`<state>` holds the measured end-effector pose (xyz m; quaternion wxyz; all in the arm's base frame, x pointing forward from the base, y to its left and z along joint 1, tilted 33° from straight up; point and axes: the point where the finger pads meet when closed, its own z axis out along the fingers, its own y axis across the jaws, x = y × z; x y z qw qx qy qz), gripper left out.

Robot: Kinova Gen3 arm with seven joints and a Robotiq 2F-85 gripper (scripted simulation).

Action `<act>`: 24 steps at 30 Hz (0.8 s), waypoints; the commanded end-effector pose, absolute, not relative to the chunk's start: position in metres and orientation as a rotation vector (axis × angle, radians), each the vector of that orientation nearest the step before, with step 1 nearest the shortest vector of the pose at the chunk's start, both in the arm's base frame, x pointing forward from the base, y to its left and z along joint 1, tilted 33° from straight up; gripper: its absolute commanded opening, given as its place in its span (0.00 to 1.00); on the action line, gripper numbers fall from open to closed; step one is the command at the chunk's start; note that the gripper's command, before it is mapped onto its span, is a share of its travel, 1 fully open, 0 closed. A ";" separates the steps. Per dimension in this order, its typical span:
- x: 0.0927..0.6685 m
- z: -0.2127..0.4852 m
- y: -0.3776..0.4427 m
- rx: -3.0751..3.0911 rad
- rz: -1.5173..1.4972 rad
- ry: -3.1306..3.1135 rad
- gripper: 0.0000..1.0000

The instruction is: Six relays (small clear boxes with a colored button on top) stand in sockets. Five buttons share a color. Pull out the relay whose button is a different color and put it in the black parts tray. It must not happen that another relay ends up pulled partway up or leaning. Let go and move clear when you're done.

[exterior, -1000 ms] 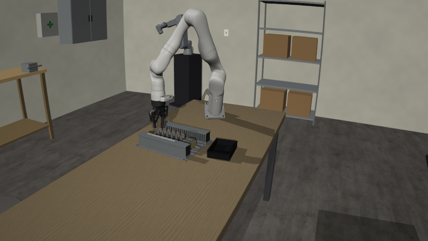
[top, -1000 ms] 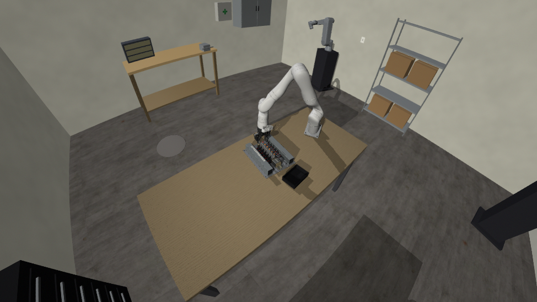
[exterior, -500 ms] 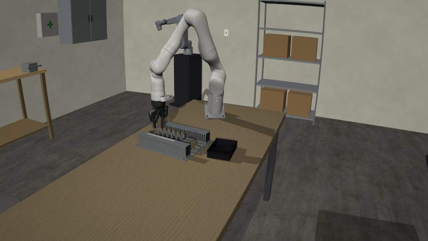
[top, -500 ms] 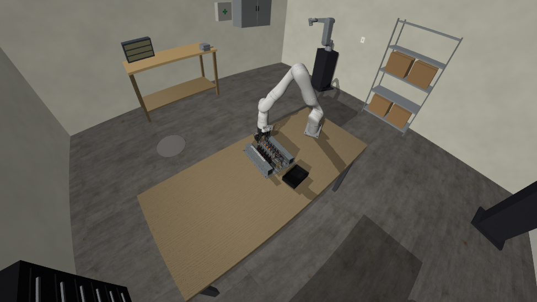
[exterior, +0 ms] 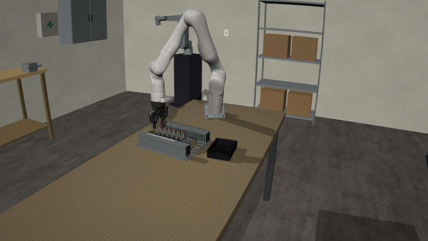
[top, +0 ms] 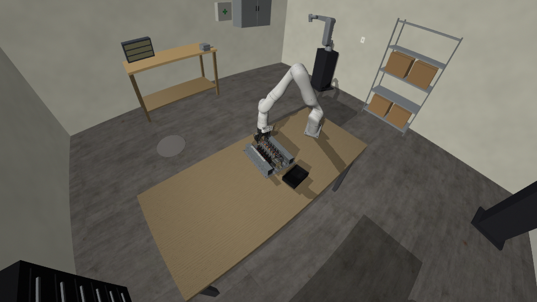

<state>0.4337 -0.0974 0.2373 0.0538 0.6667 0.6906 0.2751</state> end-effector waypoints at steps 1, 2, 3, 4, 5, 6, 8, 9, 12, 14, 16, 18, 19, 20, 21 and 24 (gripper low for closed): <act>0.435 0.235 -0.095 2.025 0.838 2.102 0.61; 0.435 0.234 -0.095 2.025 0.838 2.102 0.61; 0.436 0.233 -0.095 2.025 0.838 2.102 0.61; 0.436 0.232 -0.094 2.025 0.838 2.102 0.61; 0.437 0.231 -0.094 2.025 0.838 2.102 0.61; 0.437 0.230 -0.094 2.025 0.838 2.102 0.61; 0.438 0.228 -0.093 2.025 0.838 2.102 0.61; 0.439 0.227 -0.092 2.025 0.838 2.102 0.61; 0.439 0.226 -0.092 2.025 0.838 2.102 0.61; 0.441 0.224 -0.091 2.025 0.838 2.102 0.61; 0.442 0.222 -0.091 2.025 0.838 2.102 0.61; 0.442 0.220 -0.090 2.025 0.838 2.102 0.61; 0.443 0.219 -0.090 2.025 0.838 2.102 0.61; 0.443 0.219 -0.089 2.025 0.838 2.102 0.61; 0.444 0.218 -0.089 2.025 0.838 2.102 0.61; 0.445 0.216 -0.088 2.025 0.838 2.102 0.61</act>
